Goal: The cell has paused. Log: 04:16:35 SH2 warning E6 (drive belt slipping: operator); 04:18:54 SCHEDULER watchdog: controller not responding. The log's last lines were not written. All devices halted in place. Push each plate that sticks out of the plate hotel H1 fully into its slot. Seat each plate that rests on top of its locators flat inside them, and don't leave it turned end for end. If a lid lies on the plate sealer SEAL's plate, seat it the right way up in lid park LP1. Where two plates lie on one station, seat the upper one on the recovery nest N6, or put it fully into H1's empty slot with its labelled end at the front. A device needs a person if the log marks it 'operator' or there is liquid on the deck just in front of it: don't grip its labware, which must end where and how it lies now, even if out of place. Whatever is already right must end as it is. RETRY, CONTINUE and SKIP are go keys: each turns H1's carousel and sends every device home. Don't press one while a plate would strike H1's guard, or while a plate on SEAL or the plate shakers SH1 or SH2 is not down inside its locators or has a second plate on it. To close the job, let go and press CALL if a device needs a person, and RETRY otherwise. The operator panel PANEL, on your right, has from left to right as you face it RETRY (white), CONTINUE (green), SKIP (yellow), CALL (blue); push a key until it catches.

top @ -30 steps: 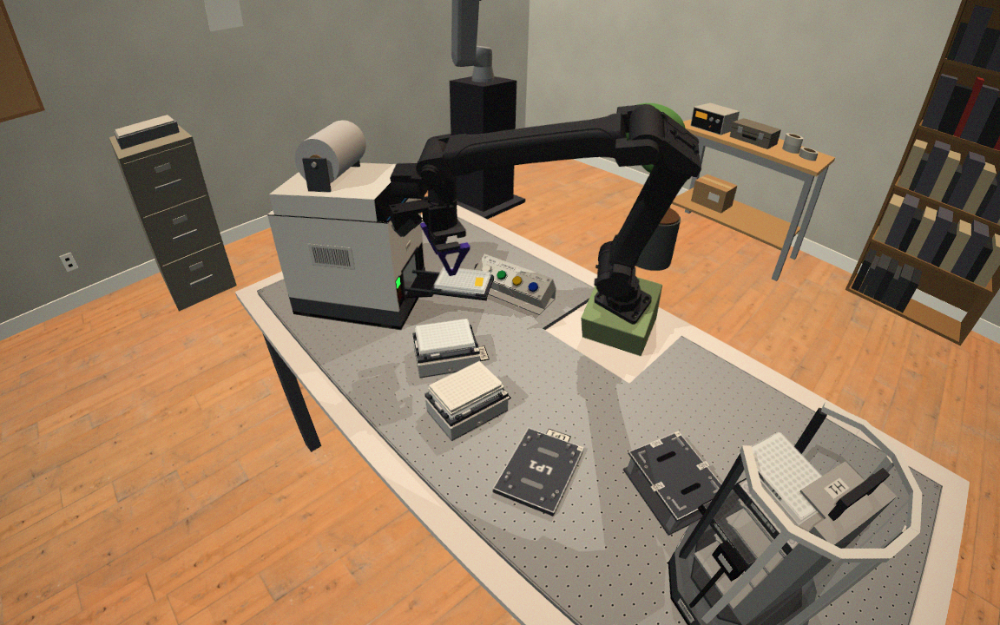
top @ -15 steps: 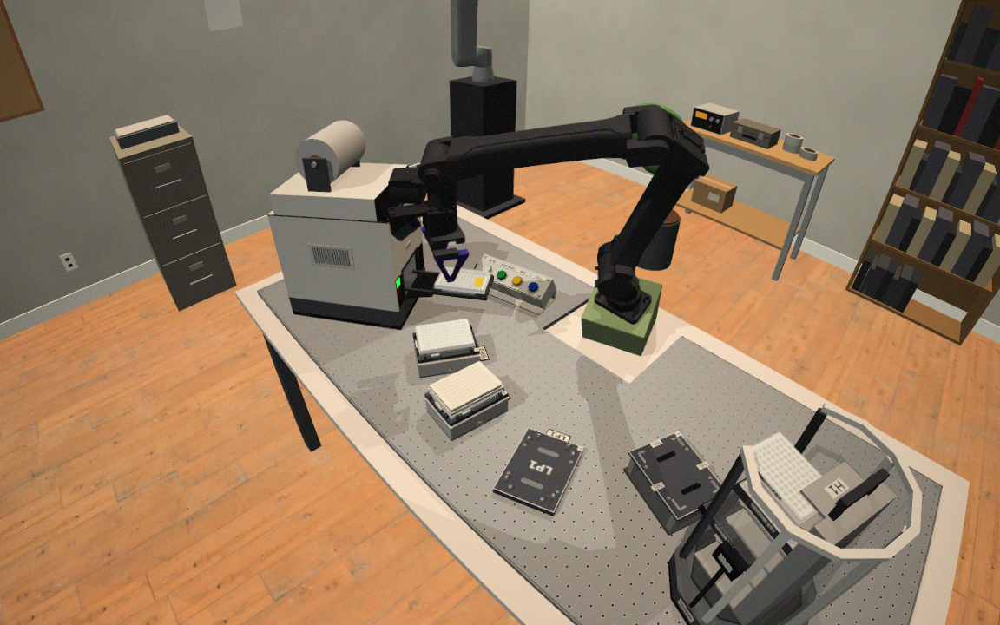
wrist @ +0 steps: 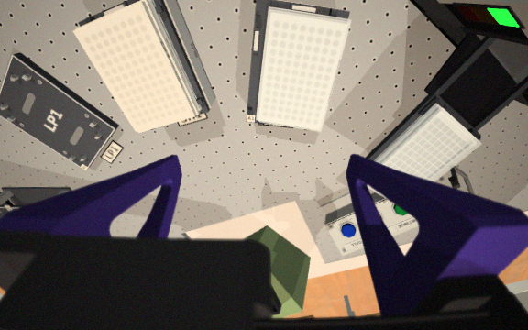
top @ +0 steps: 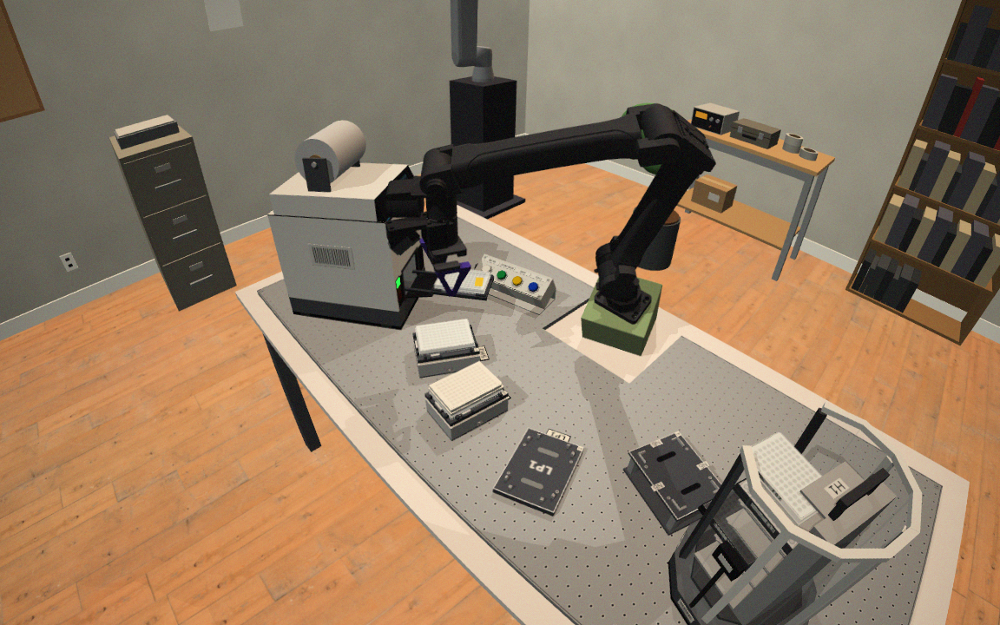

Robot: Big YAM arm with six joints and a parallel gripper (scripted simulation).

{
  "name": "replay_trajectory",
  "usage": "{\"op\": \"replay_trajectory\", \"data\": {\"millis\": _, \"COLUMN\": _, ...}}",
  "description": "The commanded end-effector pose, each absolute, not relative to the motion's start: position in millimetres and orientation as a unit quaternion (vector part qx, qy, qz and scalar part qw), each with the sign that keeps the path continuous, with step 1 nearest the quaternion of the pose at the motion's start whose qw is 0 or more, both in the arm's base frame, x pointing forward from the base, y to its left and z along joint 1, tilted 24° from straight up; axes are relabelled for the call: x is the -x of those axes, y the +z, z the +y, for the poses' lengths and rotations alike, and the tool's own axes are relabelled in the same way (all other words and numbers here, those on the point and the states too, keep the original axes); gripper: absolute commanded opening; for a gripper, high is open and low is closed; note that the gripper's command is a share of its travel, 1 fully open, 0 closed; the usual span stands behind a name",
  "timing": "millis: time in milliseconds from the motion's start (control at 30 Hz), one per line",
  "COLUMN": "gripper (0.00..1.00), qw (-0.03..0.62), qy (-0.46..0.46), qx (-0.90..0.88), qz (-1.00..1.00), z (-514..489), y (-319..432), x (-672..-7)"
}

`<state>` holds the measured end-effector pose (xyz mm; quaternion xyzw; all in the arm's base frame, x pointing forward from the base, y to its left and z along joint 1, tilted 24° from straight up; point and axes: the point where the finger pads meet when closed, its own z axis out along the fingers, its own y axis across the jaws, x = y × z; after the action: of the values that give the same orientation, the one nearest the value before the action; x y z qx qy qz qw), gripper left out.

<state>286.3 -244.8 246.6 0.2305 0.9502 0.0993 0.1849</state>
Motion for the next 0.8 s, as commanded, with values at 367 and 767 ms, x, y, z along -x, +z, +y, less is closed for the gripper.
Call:
{"op": "replay_trajectory", "data": {"millis": 367, "gripper": 1.0, "qw": 0.209, "qy": 0.072, "qx": -0.18, "qz": 0.959, "z": -244, "y": 276, "x": -311}}
{"op": "replay_trajectory", "data": {"millis": 767, "gripper": 1.0, "qw": 0.215, "qy": 0.05, "qx": -0.067, "qz": 0.973, "z": -243, "y": 274, "x": -310}}
